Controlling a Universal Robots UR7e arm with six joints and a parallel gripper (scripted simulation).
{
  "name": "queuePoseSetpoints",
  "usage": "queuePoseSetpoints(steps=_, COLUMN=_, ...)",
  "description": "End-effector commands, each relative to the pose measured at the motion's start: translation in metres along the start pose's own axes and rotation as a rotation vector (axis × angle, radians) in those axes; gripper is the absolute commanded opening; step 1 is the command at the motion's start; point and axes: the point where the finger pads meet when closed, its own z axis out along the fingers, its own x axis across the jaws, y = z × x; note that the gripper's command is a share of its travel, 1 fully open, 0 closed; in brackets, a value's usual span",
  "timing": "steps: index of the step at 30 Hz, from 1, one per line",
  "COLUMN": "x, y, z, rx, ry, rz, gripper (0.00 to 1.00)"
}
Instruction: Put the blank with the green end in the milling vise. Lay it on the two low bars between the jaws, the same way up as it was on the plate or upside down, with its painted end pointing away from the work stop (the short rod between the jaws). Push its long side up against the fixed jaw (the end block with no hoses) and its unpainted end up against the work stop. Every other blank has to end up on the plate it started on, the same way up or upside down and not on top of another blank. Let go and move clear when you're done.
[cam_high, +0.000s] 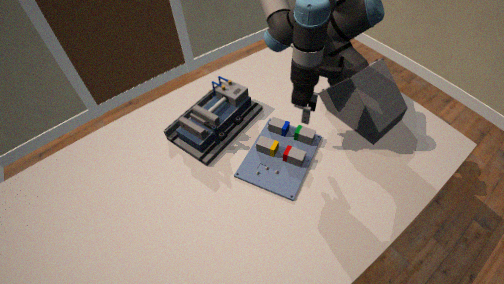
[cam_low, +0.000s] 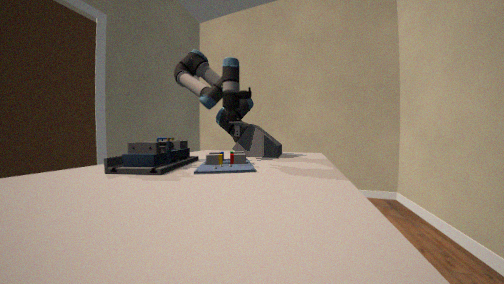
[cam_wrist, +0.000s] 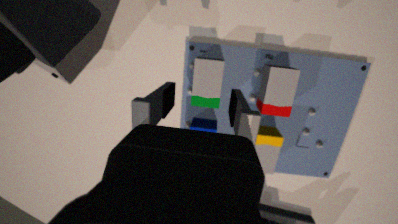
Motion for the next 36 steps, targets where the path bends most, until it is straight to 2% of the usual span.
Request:
queuePoseSetpoints(steps=1, x=0.0, y=0.0, z=-0.001, rx=0.0, ry=0.001, rz=0.0, gripper=1.0)
queuePoseSetpoints(steps=26, x=0.001, y=0.001, z=-0.002, rx=0.0, ry=0.001, rz=0.0, gripper=1.0)
queuePoseSetpoints(steps=31, x=0.001, y=0.001, z=0.028, rx=0.0, ry=0.001, rz=0.0, gripper=1.0)
queuePoseSetpoints(steps=36, x=0.001, y=0.001, z=0.028, rx=0.0, ry=0.001, rz=0.0, gripper=1.0)
